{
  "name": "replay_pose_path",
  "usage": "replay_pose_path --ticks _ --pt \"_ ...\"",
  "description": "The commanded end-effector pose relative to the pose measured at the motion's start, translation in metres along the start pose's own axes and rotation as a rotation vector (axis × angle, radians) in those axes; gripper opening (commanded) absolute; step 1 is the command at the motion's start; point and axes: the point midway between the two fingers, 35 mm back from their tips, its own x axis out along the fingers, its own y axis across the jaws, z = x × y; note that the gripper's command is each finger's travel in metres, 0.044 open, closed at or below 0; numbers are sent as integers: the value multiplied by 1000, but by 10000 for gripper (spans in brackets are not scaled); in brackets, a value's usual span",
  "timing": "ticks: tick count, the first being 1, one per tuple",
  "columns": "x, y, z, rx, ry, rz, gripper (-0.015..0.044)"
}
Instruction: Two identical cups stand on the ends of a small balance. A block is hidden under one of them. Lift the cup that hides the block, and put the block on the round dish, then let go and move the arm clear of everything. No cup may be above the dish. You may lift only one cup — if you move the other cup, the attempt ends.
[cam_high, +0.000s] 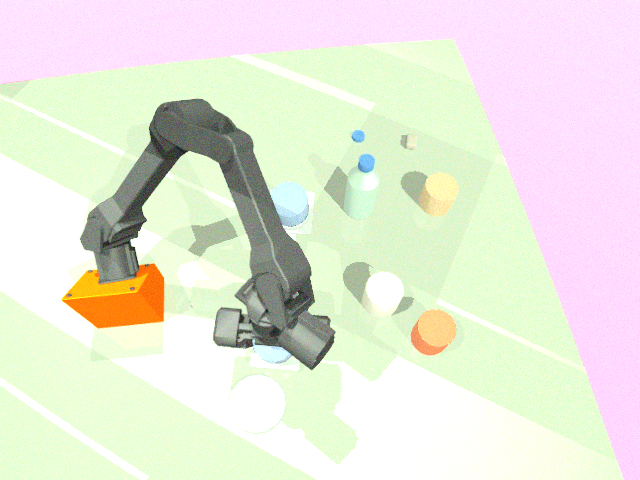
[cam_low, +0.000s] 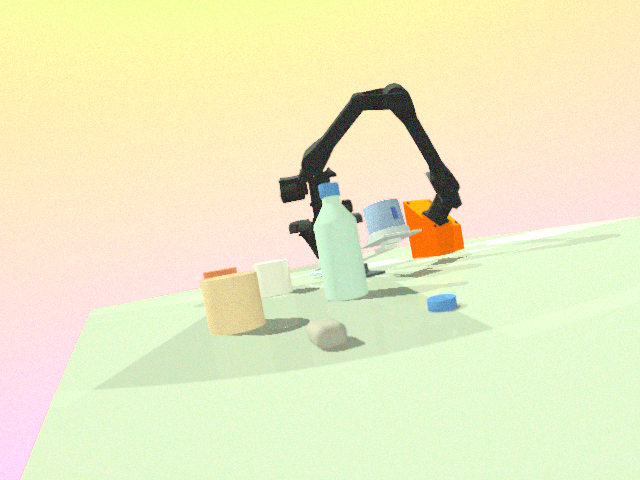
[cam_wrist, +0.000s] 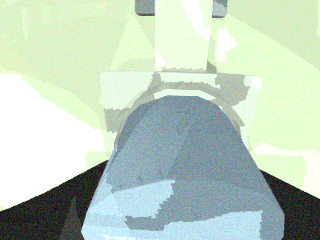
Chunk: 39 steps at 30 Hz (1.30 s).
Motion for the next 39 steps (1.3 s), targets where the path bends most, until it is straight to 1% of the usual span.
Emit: replay_pose_path --ticks 1,5,6,39 --pt "-3 -1 0 2 -2 0 111" --pt "-8 -2 0 2 -1 -1 6" --pt "-9 -2 0 2 -1 -1 0" --pt "-50 -7 -3 3 3 -2 0"
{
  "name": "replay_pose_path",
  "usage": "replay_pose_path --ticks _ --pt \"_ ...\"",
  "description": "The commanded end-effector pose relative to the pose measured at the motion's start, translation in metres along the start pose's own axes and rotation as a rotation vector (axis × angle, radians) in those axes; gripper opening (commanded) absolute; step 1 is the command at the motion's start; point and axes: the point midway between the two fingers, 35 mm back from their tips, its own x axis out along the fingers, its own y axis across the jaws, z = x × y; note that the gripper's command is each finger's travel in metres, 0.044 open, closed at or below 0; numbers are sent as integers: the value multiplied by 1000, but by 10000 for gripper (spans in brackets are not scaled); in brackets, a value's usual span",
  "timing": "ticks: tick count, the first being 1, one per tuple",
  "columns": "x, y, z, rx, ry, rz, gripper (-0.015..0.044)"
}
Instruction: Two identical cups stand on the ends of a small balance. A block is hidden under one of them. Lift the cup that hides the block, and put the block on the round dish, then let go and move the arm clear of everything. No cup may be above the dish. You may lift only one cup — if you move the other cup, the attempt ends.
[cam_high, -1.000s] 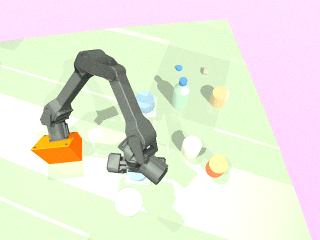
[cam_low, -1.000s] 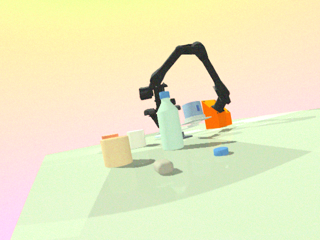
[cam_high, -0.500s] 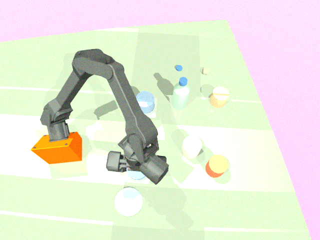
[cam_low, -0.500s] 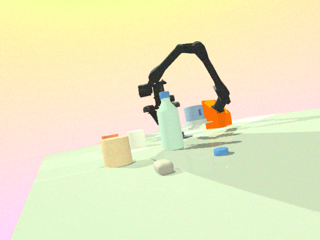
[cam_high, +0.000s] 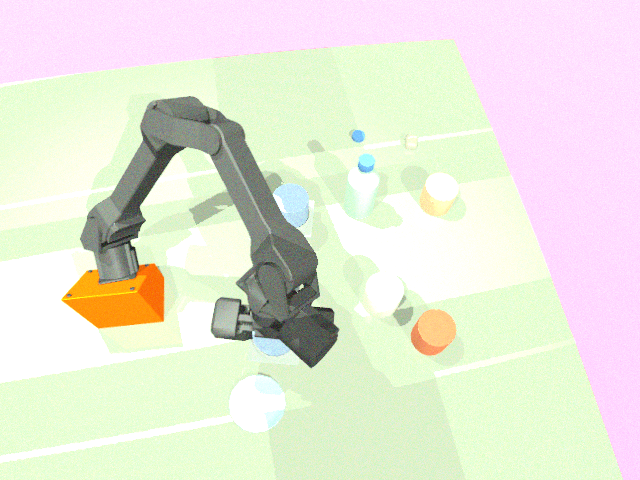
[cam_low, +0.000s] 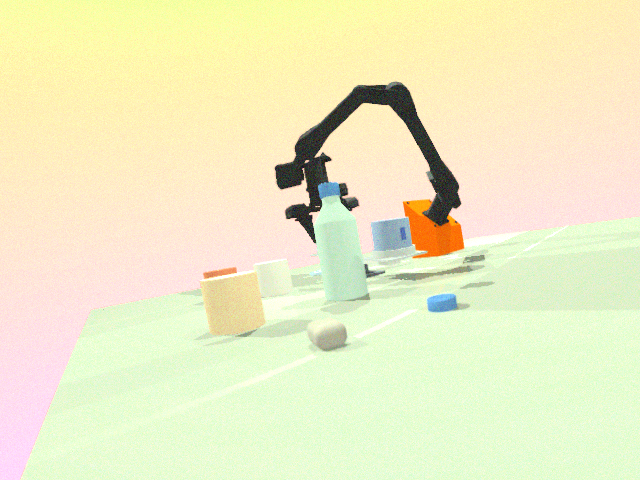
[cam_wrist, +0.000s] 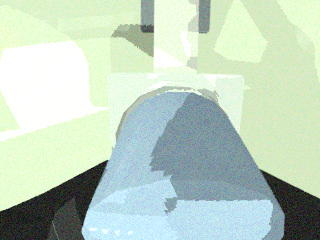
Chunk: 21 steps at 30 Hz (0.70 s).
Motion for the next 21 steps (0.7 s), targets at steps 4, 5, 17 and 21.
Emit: replay_pose_path --ticks 4,5,17,21 --pt "-14 -4 -5 -8 17 -16 0" --pt "-15 -4 -5 -8 18 -16 0" --pt "-30 -3 -5 -8 18 -16 0" --pt "-35 -3 -5 -8 18 -16 0"
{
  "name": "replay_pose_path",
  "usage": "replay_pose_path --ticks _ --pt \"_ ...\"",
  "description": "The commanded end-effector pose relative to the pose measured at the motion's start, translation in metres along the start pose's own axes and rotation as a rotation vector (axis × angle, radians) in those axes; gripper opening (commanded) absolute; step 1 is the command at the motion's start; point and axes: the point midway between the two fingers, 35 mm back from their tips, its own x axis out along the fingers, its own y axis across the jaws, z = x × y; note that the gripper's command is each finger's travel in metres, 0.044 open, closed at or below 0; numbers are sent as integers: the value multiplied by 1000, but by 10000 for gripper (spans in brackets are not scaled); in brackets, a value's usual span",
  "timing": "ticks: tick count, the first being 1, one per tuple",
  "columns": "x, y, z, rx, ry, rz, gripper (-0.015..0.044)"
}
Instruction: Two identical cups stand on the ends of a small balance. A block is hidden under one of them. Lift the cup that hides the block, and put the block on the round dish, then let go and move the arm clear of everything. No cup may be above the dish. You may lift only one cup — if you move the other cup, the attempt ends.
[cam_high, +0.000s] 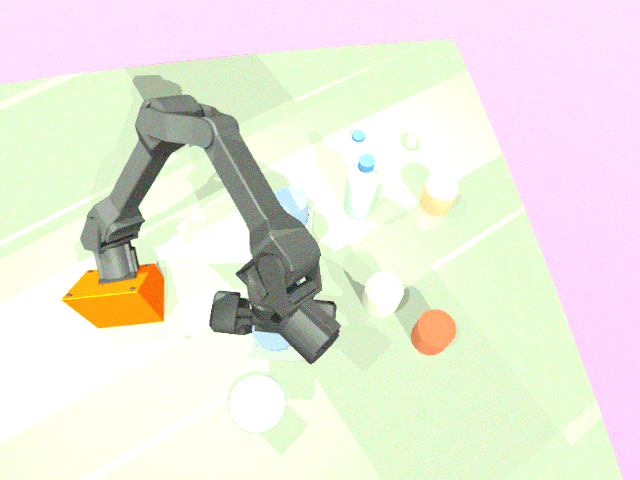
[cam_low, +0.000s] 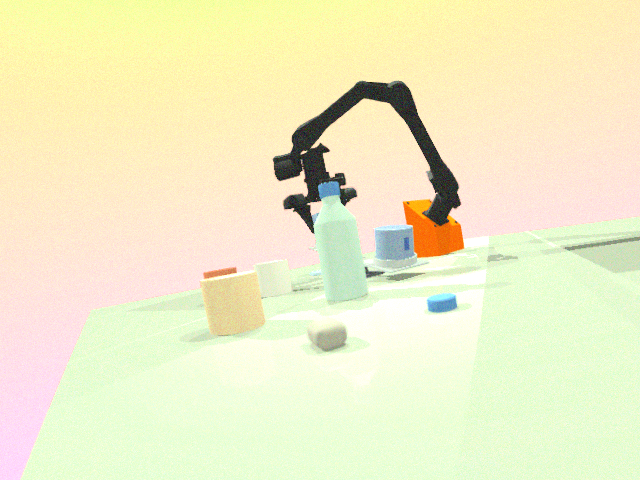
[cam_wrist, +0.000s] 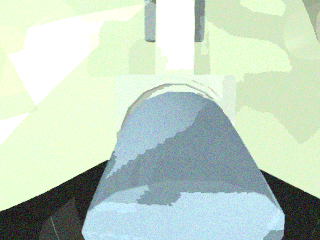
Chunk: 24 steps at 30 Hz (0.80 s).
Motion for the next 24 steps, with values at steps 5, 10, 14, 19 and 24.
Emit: replay_pose_path --ticks 5,10,14,19,24 --pt "-17 -1 -7 -5 25 -18 0" --pt "-23 -1 -7 -5 25 -18 0" --pt "-28 0 -7 -5 24 -18 0" --pt "-35 0 -7 -4 24 -18 0" --pt "-41 1 -6 -4 24 -18 0"
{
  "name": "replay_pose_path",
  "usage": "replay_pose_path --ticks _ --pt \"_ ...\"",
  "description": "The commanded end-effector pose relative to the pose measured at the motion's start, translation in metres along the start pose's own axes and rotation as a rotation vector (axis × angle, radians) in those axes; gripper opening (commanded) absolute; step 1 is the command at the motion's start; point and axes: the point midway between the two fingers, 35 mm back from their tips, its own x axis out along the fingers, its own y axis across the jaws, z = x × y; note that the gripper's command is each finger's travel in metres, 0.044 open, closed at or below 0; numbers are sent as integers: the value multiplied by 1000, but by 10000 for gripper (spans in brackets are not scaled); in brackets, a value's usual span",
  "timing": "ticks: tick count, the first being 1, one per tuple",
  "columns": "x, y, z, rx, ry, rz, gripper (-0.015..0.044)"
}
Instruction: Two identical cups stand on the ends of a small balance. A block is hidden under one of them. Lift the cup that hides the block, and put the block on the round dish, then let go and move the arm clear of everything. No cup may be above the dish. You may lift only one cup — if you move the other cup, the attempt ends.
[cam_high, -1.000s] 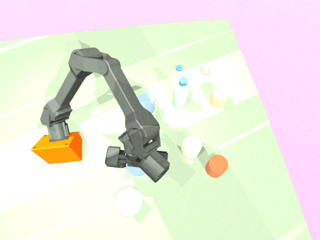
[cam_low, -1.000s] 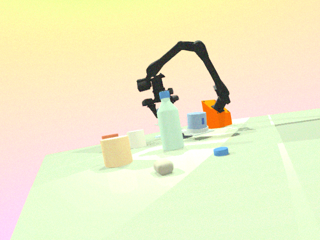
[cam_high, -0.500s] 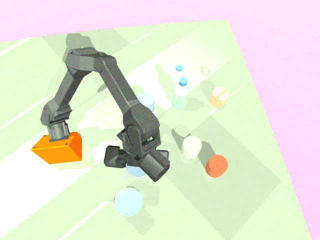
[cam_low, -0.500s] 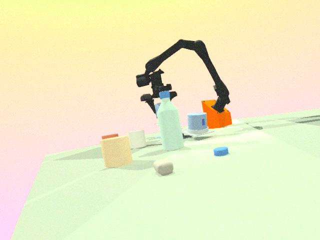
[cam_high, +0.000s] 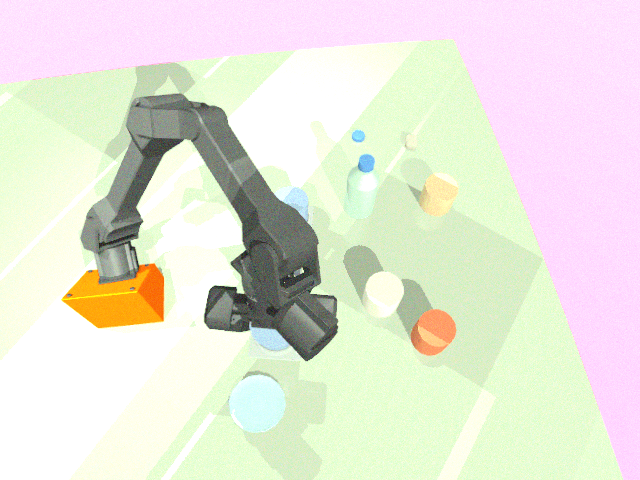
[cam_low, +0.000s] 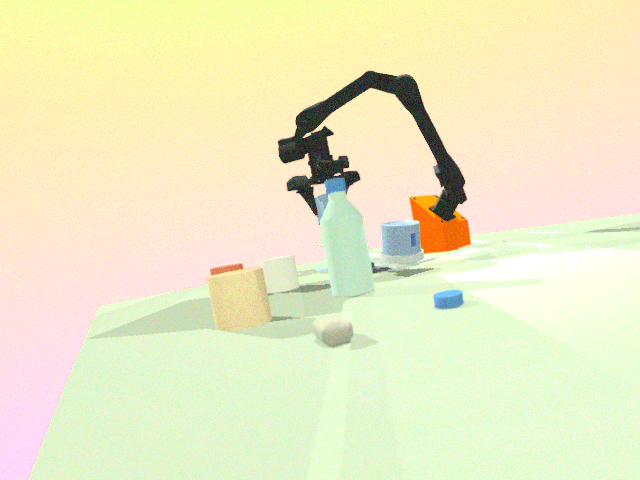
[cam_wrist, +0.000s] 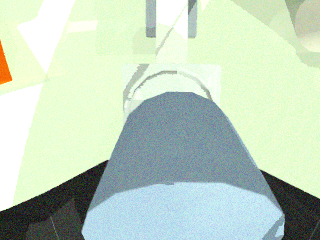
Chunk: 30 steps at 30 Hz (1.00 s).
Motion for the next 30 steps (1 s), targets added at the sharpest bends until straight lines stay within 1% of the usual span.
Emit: replay_pose_path --ticks 1,18,19,30 --pt "-7 1 -1 -2 3 -1 0" --pt "-29 5 1 -2 2 0 0" --pt "-23 4 2 0 -1 1 0" --pt "-23 4 2 0 -1 1 0"
